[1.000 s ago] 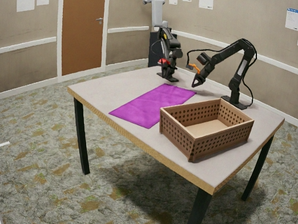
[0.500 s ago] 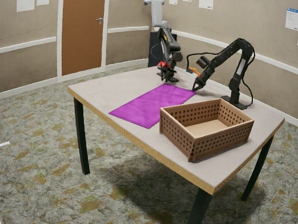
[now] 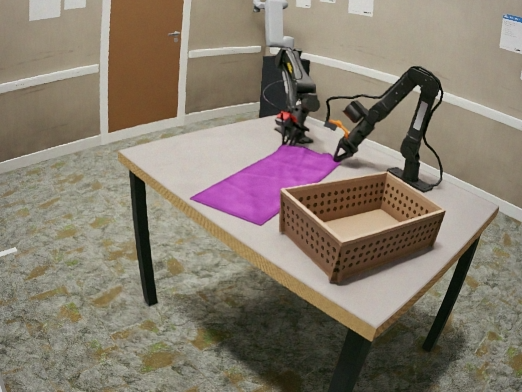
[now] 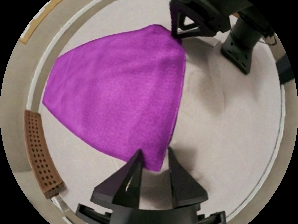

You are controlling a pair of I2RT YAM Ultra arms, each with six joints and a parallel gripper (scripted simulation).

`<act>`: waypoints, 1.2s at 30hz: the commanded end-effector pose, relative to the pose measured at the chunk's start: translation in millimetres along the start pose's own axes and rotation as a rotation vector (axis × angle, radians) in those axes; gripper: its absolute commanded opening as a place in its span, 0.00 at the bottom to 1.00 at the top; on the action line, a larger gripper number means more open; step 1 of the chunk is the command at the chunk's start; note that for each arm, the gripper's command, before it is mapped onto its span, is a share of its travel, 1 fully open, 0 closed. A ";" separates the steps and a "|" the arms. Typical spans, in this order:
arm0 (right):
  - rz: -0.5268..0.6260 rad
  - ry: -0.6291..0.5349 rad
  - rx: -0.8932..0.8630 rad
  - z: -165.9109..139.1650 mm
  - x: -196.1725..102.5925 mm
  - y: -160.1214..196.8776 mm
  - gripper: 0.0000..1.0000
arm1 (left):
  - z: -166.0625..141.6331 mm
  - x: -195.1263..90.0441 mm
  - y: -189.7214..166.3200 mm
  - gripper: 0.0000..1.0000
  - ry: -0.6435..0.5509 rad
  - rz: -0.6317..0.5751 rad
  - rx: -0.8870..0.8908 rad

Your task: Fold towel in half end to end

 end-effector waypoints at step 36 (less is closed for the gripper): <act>-0.006 -0.032 -0.007 -0.6 11.1 1.1 0.05 | -10.8 6.7 7.1 0.02 0.029 -0.013 0.004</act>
Point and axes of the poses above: on each arm, the point where the finger pads meet when closed, its own x axis out along the fingers, its own y axis across the jaws, z = x × y, the point moved 5 cm from there along -x, back along the fingers, and after that the axes turned 11 degrees about x, right-handed, at the moved point
